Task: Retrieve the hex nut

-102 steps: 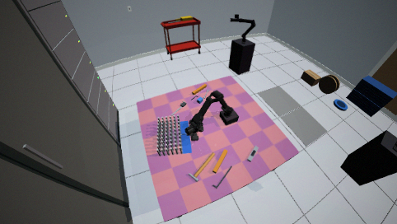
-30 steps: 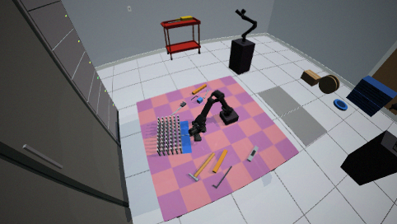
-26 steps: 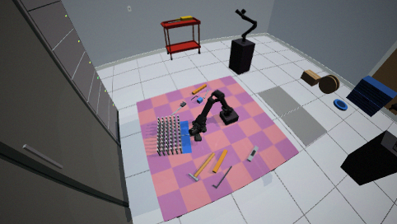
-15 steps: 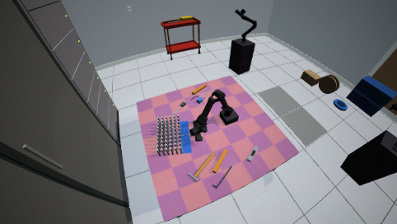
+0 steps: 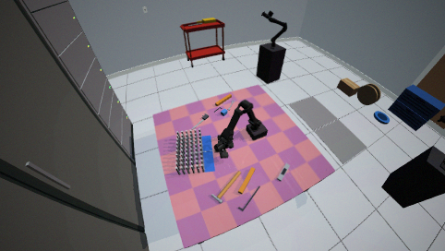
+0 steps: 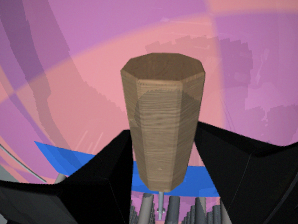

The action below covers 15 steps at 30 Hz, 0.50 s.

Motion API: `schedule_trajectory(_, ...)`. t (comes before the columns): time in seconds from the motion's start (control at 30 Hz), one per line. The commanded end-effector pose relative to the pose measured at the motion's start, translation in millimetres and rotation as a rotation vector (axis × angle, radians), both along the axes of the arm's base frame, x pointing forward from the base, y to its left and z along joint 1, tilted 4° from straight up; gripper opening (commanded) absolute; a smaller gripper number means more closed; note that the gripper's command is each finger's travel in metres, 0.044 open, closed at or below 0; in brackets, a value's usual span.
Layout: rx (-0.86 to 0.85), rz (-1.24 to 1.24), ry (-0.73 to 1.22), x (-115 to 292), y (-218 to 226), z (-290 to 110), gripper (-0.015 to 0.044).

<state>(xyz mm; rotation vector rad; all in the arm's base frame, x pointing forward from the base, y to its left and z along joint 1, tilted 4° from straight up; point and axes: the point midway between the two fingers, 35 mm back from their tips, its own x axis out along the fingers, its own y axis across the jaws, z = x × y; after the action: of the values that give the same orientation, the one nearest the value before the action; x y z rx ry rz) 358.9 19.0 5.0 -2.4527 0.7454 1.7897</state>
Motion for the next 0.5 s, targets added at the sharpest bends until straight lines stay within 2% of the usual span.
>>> schedule_trajectory(0.0,-0.006,-0.002,-0.003,-3.4,0.5,0.0,0.0000)
schedule_trajectory(0.47,-0.005,-0.002,-0.002,-12.1,4.0,-0.9,0.0000)
